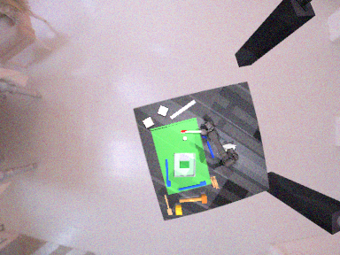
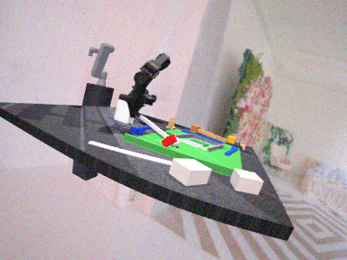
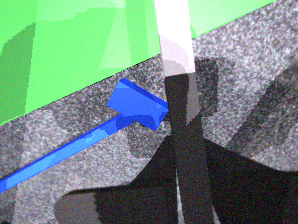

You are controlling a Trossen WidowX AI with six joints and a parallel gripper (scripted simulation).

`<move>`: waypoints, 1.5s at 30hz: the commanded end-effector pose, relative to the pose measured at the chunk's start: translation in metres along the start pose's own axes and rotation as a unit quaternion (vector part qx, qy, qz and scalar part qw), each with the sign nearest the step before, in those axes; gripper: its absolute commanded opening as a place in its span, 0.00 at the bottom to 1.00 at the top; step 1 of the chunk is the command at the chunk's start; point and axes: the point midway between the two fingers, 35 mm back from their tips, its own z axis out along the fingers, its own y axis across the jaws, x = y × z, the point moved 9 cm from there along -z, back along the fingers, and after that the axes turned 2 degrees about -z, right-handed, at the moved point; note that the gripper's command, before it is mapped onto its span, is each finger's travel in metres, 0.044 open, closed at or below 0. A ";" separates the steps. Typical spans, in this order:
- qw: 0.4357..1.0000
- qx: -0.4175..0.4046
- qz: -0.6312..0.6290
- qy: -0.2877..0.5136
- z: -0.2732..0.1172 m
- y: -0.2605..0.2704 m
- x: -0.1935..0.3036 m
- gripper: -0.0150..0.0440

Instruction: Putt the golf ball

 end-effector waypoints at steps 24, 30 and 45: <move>1.000 -0.004 -0.002 0.000 0.001 0.131 -0.004 0.25; 1.000 -0.003 -0.001 0.000 -0.009 0.130 -0.005 0.25; 1.000 -0.004 0.002 -0.001 -0.052 0.130 -0.004 0.25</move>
